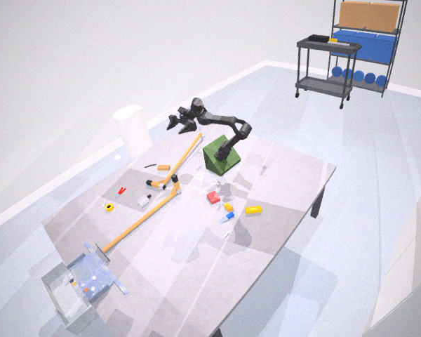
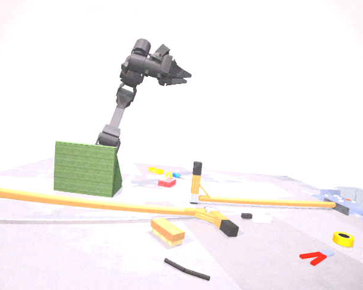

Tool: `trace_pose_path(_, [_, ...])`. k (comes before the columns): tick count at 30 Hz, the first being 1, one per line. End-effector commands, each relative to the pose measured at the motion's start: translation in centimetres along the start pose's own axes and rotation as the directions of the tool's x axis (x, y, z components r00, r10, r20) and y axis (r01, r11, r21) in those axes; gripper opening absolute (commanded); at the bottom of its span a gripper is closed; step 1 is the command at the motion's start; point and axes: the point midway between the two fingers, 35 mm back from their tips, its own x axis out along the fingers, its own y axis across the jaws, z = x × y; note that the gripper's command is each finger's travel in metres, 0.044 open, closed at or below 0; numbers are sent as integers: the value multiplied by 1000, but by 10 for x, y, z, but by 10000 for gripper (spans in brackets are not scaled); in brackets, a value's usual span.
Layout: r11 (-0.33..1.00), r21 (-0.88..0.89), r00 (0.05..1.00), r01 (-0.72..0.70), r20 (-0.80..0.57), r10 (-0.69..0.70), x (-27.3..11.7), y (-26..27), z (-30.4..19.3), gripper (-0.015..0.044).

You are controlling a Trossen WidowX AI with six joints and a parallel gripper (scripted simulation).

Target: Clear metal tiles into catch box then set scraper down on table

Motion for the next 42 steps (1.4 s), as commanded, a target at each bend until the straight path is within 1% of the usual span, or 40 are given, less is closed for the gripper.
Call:
trace_pose_path(1, [1000,4,1000,-4,-3,4,1,0,-1,440])
trace_pose_path(12, [999,46,995,14,-95,-10,40,-14,-41,440])
trace_pose_path(25, [996,70,962,52,-270,-31,80,-22,-108,440])
trace_pose_path(34, [995,63,906,72,-422,-39,97,-21,-162,440])
trace_pose_path(42, [996,43,823,75,-566,-37,103,-14,-213,440])
